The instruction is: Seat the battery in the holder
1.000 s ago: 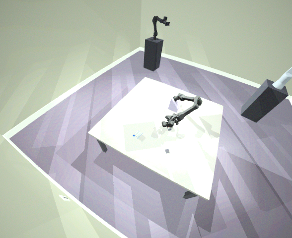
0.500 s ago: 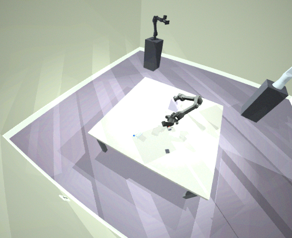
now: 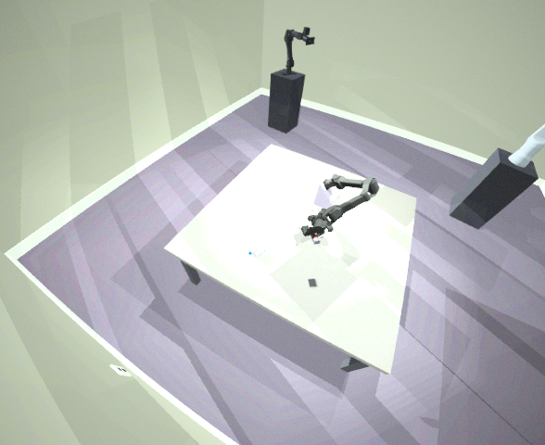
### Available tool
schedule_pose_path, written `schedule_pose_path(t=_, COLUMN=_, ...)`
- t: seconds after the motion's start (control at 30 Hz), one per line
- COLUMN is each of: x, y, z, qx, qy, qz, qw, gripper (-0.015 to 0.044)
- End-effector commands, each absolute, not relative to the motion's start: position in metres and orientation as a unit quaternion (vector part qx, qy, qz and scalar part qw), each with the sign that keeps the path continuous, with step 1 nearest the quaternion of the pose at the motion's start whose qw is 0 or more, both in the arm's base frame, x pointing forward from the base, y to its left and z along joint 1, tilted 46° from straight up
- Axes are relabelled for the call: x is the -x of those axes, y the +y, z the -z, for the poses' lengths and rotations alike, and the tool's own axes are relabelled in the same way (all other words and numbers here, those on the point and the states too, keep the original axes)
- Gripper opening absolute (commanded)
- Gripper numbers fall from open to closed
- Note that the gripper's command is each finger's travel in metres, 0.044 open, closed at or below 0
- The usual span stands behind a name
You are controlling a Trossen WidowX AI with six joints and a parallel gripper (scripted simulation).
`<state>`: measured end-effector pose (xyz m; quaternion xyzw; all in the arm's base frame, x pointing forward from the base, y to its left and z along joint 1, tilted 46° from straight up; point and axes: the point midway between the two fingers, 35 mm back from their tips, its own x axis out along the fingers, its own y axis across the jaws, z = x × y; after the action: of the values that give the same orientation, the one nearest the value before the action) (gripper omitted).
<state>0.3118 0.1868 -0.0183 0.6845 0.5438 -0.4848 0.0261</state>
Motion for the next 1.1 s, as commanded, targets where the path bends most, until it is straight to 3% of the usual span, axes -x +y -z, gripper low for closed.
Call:
schedule_pose_path(t=0.0, x=-0.311, y=0.189, z=0.018, qx=-0.688, qy=0.547, qz=0.476, qw=0.021, gripper=0.0077)
schedule_pose_path(t=1.07, x=-0.3, y=0.181, z=0.025, qx=-0.703, qy=0.544, qz=0.458, qw=0.011, gripper=0.0077)
